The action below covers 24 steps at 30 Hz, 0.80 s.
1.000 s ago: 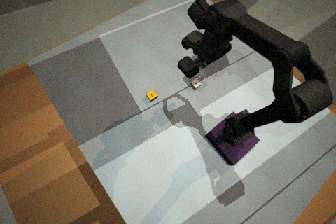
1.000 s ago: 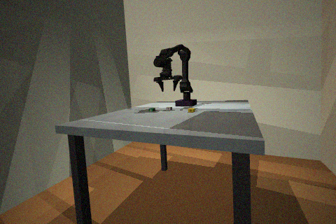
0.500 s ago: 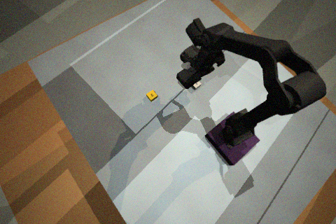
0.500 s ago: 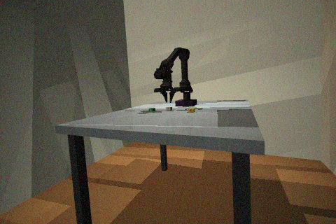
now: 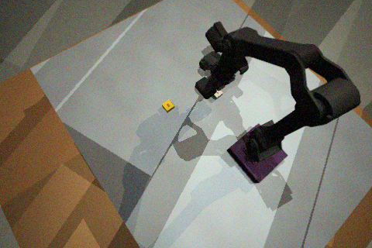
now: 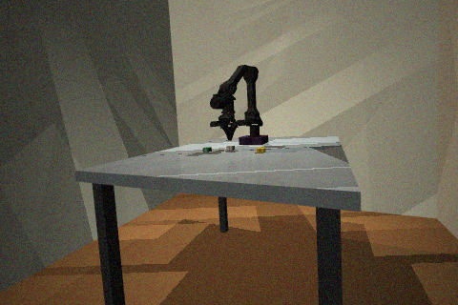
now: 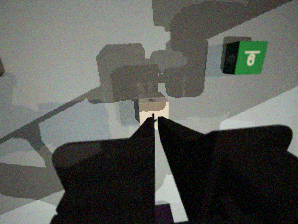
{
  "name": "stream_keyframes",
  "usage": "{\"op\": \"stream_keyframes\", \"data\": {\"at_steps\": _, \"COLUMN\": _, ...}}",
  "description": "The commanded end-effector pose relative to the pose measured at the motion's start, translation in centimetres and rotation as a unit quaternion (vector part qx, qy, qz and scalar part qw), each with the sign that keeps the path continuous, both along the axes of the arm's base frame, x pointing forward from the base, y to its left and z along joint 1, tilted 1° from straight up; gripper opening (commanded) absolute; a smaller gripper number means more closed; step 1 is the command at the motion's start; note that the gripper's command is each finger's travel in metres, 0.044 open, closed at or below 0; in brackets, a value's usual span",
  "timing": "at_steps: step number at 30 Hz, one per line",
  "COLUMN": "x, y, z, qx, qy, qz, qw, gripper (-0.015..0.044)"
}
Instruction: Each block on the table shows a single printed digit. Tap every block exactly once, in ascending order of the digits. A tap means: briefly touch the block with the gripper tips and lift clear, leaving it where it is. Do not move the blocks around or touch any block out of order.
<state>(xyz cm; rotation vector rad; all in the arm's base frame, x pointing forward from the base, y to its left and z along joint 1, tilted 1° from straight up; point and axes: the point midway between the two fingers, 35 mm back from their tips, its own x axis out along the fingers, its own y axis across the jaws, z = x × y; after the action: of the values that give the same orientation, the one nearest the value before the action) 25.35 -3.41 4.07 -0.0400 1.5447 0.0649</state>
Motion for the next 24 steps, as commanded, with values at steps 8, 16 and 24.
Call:
{"op": "stream_keyframes", "data": {"at_steps": 8, "x": -0.2, "y": 0.0, "z": -1.9, "qx": 0.0, "qy": 0.006, "qz": 0.002, "qw": 1.0, "gripper": 0.002}}
{"op": "stream_keyframes", "data": {"at_steps": 16, "x": -0.2, "y": 0.0, "z": -3.1, "qx": 0.0, "qy": 0.006, "qz": 0.002, "qw": 1.0, "gripper": 0.002}}
{"op": "stream_keyframes", "data": {"at_steps": 24, "x": -0.2, "y": 0.0, "z": -3.1, "qx": 0.0, "qy": 0.006, "qz": 0.002, "qw": 1.0, "gripper": 0.002}}
